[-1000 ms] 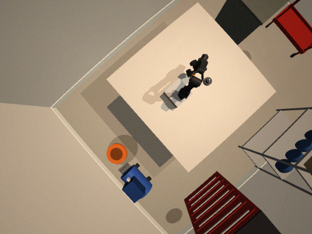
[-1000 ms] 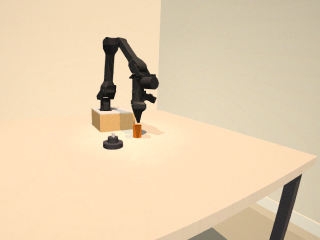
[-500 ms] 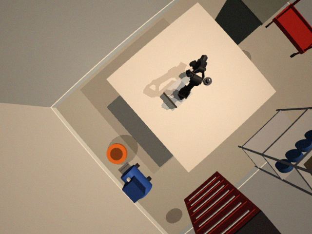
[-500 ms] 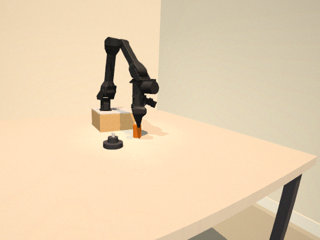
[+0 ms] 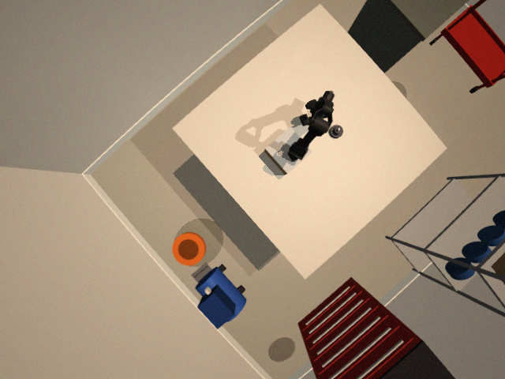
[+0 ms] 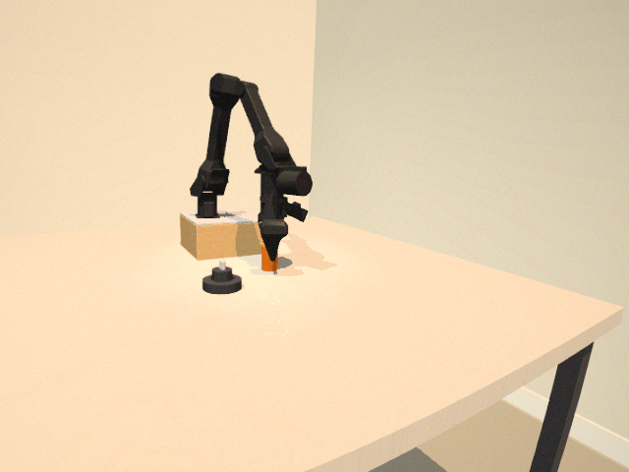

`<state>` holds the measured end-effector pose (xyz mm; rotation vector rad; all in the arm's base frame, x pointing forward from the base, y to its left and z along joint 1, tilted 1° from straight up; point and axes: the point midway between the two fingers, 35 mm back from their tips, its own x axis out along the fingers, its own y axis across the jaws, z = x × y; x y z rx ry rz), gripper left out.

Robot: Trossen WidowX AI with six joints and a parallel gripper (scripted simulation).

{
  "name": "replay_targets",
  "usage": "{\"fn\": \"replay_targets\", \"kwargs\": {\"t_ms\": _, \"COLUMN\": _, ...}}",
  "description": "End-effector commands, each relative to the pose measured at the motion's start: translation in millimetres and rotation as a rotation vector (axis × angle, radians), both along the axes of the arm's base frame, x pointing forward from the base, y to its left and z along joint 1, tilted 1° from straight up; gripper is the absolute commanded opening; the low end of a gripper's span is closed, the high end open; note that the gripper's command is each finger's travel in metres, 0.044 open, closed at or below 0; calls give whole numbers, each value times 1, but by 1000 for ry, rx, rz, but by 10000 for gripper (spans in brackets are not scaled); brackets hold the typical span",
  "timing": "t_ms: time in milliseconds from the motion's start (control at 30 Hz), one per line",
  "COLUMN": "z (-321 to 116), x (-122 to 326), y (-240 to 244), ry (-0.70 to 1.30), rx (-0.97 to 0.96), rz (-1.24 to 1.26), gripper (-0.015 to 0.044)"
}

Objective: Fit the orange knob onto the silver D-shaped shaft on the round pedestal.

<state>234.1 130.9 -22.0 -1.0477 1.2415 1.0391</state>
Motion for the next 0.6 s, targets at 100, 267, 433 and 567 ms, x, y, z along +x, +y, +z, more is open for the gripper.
{"fn": "replay_targets", "kwargs": {"t_ms": 100, "z": -14, "x": -3, "y": -2, "ry": 12, "rx": -7, "rz": 3, "gripper": 440}}
{"fn": "replay_targets", "kwargs": {"t_ms": 267, "z": -22, "x": -4, "y": -2, "ry": 13, "rx": -7, "rz": 2, "gripper": 440}}
{"fn": "replay_targets", "kwargs": {"t_ms": 433, "z": -27, "x": -4, "y": -2, "ry": 13, "rx": -7, "rz": 2, "gripper": 440}}
{"fn": "replay_targets", "kwargs": {"t_ms": 567, "z": -27, "x": -4, "y": -2, "ry": 13, "rx": -7, "rz": 2, "gripper": 335}}
